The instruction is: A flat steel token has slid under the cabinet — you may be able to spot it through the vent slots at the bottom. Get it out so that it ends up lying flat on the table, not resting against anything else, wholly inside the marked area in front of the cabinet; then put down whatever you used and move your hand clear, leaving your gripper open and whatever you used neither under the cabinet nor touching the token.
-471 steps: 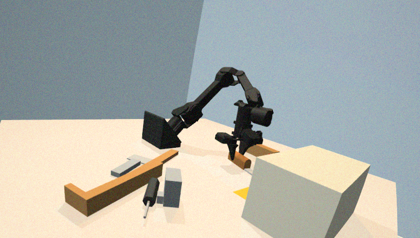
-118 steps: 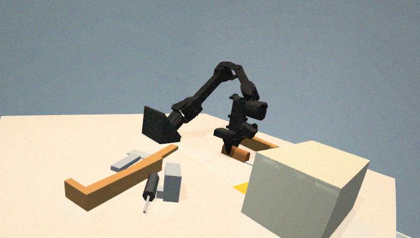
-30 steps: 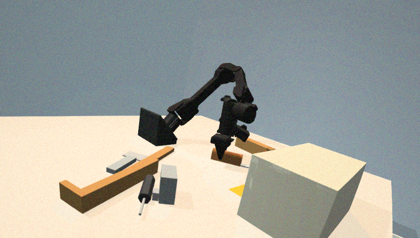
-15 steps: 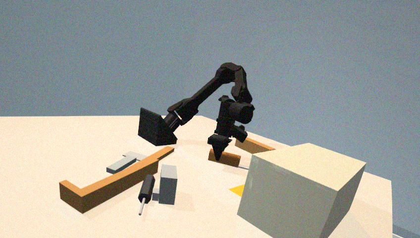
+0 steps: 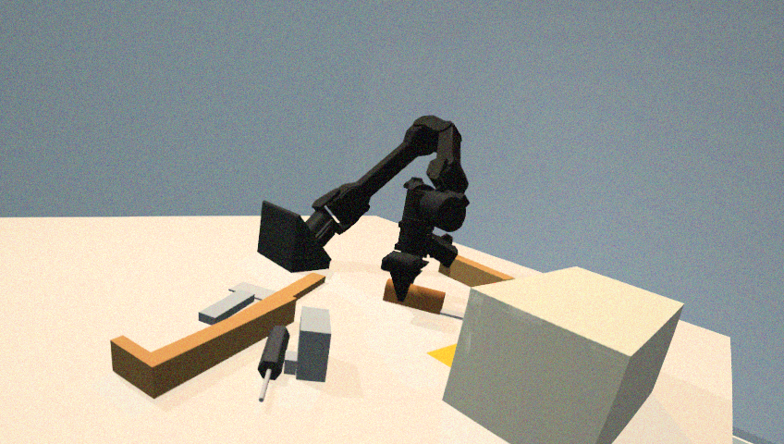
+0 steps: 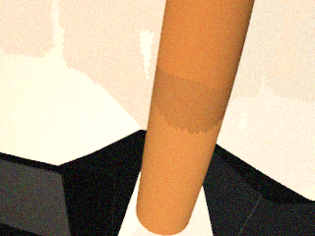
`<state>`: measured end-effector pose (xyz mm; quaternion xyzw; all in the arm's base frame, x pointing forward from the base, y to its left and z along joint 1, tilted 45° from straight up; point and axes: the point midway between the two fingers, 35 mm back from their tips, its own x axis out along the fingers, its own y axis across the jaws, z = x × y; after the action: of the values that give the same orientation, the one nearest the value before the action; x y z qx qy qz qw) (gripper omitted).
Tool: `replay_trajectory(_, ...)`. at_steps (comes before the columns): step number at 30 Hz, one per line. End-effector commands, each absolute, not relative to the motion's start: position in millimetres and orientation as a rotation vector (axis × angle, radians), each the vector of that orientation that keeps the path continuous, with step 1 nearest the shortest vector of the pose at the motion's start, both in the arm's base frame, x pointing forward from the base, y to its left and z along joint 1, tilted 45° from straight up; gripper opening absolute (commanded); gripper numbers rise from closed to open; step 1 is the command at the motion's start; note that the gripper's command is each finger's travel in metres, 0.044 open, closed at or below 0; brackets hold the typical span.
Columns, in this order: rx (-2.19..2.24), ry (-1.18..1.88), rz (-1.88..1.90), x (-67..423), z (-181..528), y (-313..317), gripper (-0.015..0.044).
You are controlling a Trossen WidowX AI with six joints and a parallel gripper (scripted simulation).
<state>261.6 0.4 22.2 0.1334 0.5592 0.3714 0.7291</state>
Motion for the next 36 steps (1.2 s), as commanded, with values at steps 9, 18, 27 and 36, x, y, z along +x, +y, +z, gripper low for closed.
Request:
replay_trajectory(9, 0.294, 1.230, 0.814, 262, 13, -10, 0.0000)
replay_trajectory(18, 0.293, 1.231, 0.814, 262, 6, -18, 0.0000)
replay_trajectory(27, 0.293, 1.231, 0.813, 262, -1, -25, 0.0000)
replay_trajectory(36, 0.292, 1.231, 0.813, 262, -8, -33, 0.0000)
